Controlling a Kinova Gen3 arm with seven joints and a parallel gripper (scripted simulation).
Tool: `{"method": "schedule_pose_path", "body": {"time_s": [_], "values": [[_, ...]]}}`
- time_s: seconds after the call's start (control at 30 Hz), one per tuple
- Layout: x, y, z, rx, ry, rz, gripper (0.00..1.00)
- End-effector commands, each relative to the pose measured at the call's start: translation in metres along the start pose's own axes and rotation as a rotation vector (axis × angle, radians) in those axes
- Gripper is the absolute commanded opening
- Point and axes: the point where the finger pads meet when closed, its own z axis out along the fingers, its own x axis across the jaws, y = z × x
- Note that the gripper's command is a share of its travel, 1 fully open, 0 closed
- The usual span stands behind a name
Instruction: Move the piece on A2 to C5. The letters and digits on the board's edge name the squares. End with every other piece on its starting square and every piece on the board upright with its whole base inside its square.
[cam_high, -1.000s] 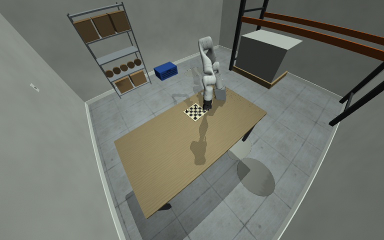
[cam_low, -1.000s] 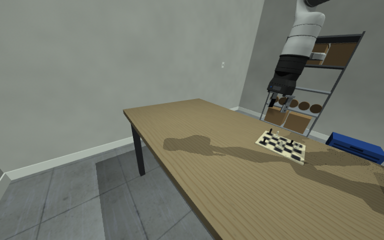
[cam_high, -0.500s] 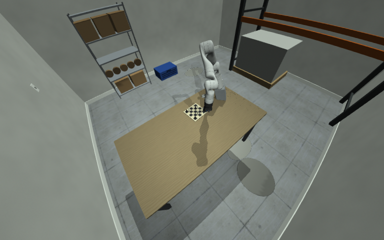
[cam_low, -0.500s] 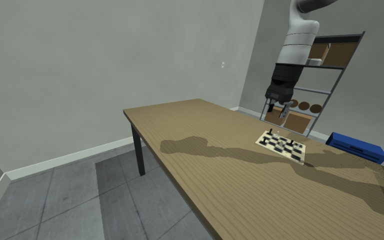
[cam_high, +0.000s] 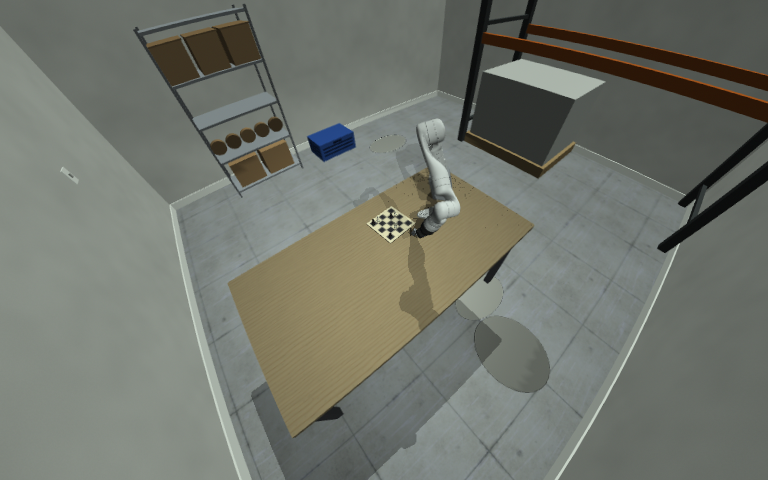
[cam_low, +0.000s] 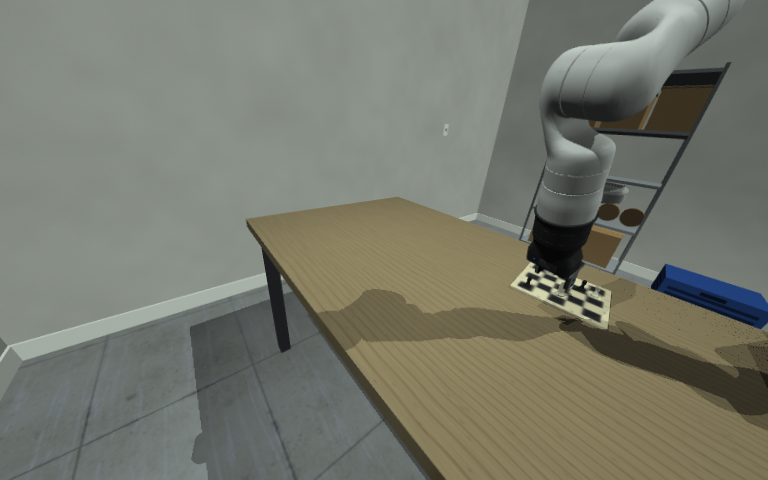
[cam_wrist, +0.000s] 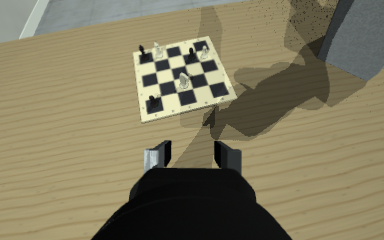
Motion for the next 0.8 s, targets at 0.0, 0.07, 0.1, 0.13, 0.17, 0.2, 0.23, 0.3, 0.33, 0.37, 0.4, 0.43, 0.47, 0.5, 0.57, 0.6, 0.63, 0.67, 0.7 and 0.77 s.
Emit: {"method": "schedule_pose_path", "body": {"time_s": [0.0, 0.07, 0.1, 0.13, 0.17, 0.2, 0.23, 0.3, 0.33, 0.37, 0.4, 0.43, 0.47, 0.5, 0.57, 0.6, 0.63, 0.67, 0.7, 0.77], "values": [[0.022, 0.015, 0.032, 0.119, -0.013, -0.081, 1.00], [0.031, 0.018, 0.048, 0.190, -0.033, -0.118, 1.00], [0.035, 0.019, 0.055, 0.224, -0.043, -0.135, 1.00], [0.035, 0.019, 0.055, 0.224, -0.043, -0.135, 1.00], [0.035, 0.019, 0.055, 0.224, -0.043, -0.135, 1.00], [0.040, 0.020, 0.061, 0.255, -0.053, -0.151, 1.00], [0.043, 0.020, 0.067, 0.284, -0.062, -0.165, 1.00], [0.050, 0.021, 0.077, 0.335, -0.079, -0.190, 1.00], [0.053, 0.021, 0.082, 0.356, -0.087, -0.200, 1.00], [0.056, 0.021, 0.085, 0.374, -0.093, -0.209, 1.00], [0.058, 0.021, 0.088, 0.390, -0.099, -0.216, 1.00], [0.060, 0.021, 0.091, 0.403, -0.104, -0.222, 1.00], [0.061, 0.021, 0.093, 0.413, -0.108, -0.227, 1.00], [0.062, 0.021, 0.094, 0.421, -0.111, -0.230, 1.00], [0.063, 0.020, 0.096, 0.430, -0.114, -0.234, 1.00], [0.063, 0.024, 0.098, 0.419, -0.117, -0.237, 1.00], [0.063, 0.024, 0.098, 0.420, -0.117, -0.237, 1.00], [0.063, 0.024, 0.098, 0.420, -0.117, -0.237, 1.00], [0.063, 0.024, 0.098, 0.420, -0.117, -0.237, 1.00], [0.063, 0.024, 0.098, 0.420, -0.117, -0.237, 1.00]]}}
